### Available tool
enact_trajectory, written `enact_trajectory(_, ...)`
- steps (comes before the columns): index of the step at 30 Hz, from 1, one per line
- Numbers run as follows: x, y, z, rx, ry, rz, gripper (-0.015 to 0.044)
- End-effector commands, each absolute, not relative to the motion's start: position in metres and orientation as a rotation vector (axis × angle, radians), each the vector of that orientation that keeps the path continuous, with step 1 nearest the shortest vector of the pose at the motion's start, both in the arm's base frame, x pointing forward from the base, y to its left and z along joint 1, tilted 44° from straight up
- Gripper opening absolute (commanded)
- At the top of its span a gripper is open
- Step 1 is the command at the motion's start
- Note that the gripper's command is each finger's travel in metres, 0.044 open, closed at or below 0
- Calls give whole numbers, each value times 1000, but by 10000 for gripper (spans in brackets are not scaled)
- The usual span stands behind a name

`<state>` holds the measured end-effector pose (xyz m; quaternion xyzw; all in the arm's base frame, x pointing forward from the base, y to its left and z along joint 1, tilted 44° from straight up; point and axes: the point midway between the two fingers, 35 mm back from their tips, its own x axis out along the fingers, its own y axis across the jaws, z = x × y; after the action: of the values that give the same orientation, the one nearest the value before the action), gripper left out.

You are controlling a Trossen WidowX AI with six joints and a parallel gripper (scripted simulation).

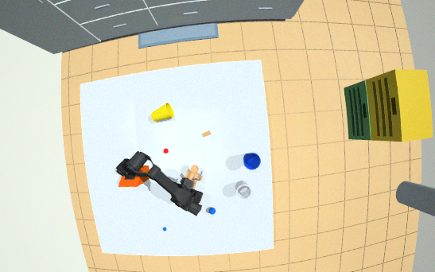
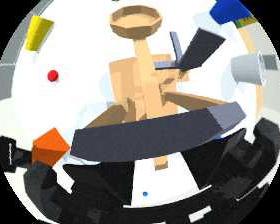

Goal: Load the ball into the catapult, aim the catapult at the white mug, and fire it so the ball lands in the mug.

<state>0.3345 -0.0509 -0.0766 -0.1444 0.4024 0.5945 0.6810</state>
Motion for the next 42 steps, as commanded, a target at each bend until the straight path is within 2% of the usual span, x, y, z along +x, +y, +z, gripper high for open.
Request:
enact_trajectory(1,339,-54,-75,-342,890,1328,0)
enact_trajectory(36,339,-23,-107,-352,890,1338,0)
enact_trajectory(42,339,-23,-107,-352,890,1338,157)
